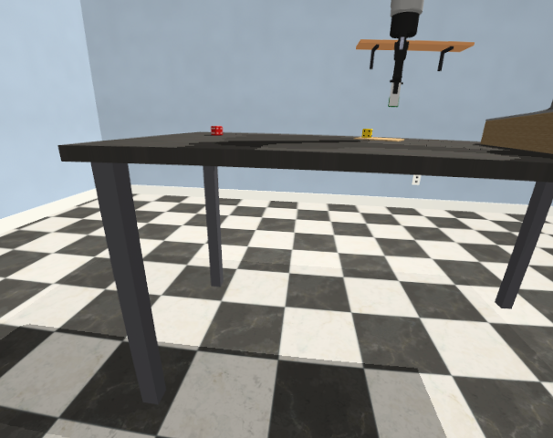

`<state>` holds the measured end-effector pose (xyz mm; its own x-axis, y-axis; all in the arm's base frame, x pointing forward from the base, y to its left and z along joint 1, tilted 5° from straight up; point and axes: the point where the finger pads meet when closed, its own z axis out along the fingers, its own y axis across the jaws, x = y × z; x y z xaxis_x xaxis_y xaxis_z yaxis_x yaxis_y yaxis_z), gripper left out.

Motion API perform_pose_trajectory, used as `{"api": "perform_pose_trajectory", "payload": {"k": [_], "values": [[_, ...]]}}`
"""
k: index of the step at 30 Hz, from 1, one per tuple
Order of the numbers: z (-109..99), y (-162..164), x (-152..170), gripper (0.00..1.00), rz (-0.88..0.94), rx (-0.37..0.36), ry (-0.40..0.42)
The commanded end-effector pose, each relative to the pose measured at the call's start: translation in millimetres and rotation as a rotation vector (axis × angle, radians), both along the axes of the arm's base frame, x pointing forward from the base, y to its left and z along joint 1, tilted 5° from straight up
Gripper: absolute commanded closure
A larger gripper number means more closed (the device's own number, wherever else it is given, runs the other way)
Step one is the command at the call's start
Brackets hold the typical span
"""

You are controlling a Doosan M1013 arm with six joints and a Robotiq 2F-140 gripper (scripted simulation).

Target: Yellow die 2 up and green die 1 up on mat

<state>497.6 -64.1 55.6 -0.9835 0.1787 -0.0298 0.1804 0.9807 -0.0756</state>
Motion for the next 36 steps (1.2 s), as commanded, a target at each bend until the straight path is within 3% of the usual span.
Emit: {"api": "perform_pose_trajectory", "payload": {"k": [1, 23, 36], "values": [[3.1, -38.2, -21.2, 0.76, -0.043, 0.001, -0.004], [-0.5, -43.4, -24.6, 0.76, -0.049, 0.001, -0.005], [-52.1, -47.5, -23.7, 0.76, -0.049, 0.001, -0.005]]}}
